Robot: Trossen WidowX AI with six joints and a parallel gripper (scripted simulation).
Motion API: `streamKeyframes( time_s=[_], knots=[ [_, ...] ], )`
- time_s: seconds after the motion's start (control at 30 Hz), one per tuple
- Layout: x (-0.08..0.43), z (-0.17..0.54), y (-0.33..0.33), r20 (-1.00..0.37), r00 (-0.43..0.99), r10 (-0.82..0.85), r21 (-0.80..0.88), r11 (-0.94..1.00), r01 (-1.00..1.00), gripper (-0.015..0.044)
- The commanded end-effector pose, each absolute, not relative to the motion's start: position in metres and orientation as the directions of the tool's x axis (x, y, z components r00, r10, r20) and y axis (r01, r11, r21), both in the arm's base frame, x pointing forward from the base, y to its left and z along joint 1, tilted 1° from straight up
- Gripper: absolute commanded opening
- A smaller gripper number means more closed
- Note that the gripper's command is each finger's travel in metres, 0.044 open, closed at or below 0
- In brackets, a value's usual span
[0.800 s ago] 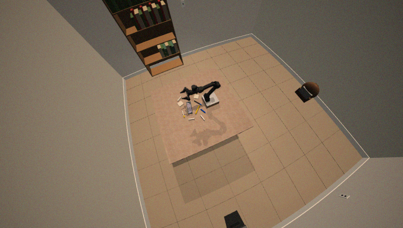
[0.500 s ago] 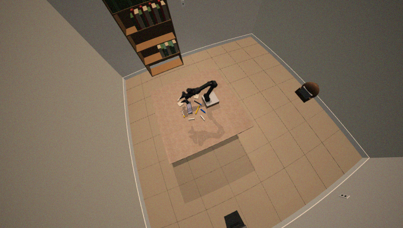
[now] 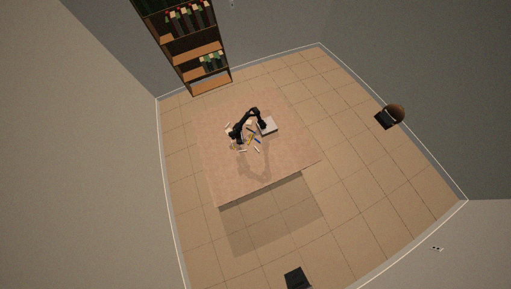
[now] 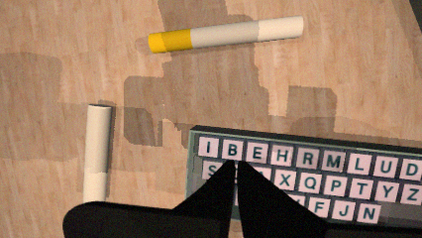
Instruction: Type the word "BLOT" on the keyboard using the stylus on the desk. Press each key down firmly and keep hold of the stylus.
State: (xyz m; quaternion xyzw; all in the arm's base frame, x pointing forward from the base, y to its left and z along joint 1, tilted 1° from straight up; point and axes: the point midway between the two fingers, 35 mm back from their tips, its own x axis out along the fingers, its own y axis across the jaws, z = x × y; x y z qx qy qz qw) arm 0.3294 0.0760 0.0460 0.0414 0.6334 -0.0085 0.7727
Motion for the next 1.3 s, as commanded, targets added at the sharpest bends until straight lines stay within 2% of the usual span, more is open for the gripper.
streamKeyframes(
  time_s=[0.0,0.4,0.6,1.0,1.17,1.27],
  knots=[
    [0.314,0.024,0.079,-0.999,0.034,-0.004,0.000,0.996,0.095,0.0000],
    [0.314,0.024,0.077,-0.999,0.034,-0.004,-0.001,0.996,0.095,0.0000],
    [0.308,0.024,0.014,-0.999,0.034,-0.009,-0.006,0.995,0.095,0.0000],
    [0.307,0.024,0.010,-0.999,0.034,-0.010,-0.007,0.995,0.095,0.0000],
    [0.303,0.025,-0.047,-0.999,0.033,-0.015,-0.012,0.995,0.095,0.0000],
    [0.301,0.025,-0.055,-0.999,0.033,-0.016,-0.012,0.995,0.095,0.0000]
  ],
)
